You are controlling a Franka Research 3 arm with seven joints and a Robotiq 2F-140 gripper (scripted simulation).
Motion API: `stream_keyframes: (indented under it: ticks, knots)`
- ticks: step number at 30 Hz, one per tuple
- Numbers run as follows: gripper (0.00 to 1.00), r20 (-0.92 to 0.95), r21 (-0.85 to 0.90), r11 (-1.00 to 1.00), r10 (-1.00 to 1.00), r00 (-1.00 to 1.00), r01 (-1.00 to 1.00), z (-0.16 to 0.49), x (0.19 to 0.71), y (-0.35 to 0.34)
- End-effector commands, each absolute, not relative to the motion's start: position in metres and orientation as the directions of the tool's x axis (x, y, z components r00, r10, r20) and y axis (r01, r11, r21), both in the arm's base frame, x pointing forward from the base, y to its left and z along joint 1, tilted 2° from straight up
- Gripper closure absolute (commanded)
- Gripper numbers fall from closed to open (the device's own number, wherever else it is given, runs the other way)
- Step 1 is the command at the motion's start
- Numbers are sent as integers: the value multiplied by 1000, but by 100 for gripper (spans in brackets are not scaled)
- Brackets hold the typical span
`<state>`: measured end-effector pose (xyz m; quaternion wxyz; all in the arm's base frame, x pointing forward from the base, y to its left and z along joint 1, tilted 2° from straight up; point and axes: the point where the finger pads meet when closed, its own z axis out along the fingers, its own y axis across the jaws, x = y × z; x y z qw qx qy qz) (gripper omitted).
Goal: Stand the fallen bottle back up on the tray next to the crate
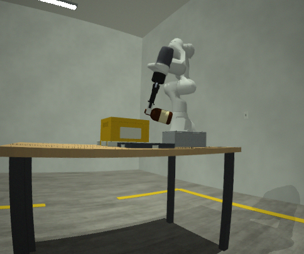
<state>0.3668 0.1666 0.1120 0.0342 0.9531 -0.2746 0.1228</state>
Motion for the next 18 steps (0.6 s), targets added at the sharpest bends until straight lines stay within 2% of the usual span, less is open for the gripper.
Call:
stream_keyframes:
  ticks: [1, 18]
  knots:
    - [100, 288, -24, -824, -549, 785, -567, 115, 370, 168]
    - [100, 333, -29, -825, -541, 772, -565, 115, 369, 169]
